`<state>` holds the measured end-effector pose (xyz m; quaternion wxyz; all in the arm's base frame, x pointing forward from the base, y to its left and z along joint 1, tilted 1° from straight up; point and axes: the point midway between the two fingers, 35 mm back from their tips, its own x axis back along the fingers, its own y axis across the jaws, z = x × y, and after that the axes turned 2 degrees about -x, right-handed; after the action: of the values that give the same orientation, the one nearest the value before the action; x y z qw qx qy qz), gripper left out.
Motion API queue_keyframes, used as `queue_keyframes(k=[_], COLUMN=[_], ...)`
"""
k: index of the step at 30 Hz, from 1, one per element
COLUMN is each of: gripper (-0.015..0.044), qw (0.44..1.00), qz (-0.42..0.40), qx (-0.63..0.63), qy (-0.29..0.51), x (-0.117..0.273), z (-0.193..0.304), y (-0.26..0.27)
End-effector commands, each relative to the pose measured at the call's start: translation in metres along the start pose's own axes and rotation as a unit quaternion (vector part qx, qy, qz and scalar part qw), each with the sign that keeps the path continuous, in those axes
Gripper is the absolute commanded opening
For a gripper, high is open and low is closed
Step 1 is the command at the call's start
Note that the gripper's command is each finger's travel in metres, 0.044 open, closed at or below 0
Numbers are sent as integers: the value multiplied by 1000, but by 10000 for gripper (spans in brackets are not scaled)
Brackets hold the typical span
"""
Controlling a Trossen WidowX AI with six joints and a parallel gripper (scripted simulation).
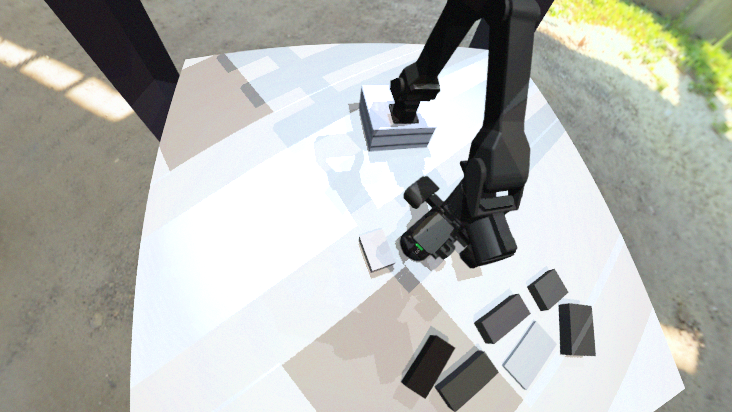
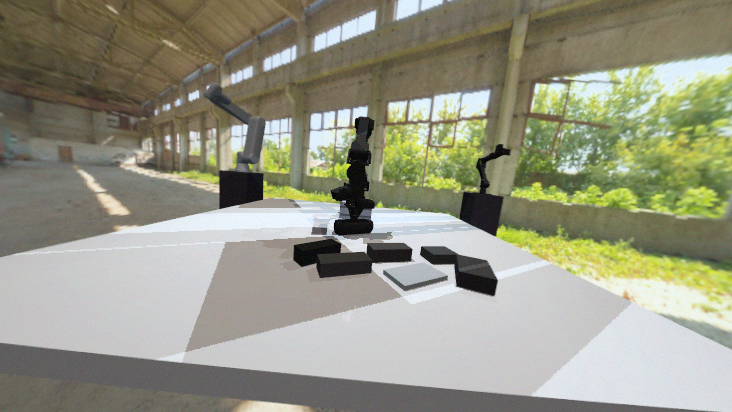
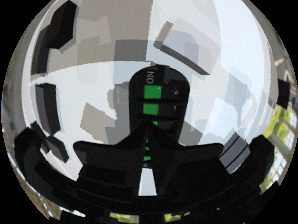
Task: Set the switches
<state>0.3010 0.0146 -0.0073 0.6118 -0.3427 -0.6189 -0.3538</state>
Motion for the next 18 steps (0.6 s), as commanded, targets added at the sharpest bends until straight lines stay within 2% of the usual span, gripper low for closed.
queue_keyframes(k=[1, 16, 18], gripper=[0, 0, 0], qw=[1000, 1000, 1000], qz=[2, 2, 1], qx=[2, 2, 1], qy=[2, 2, 1], x=[-1, -1, 9], z=[1, 1, 0], y=[-2, -2, 0])
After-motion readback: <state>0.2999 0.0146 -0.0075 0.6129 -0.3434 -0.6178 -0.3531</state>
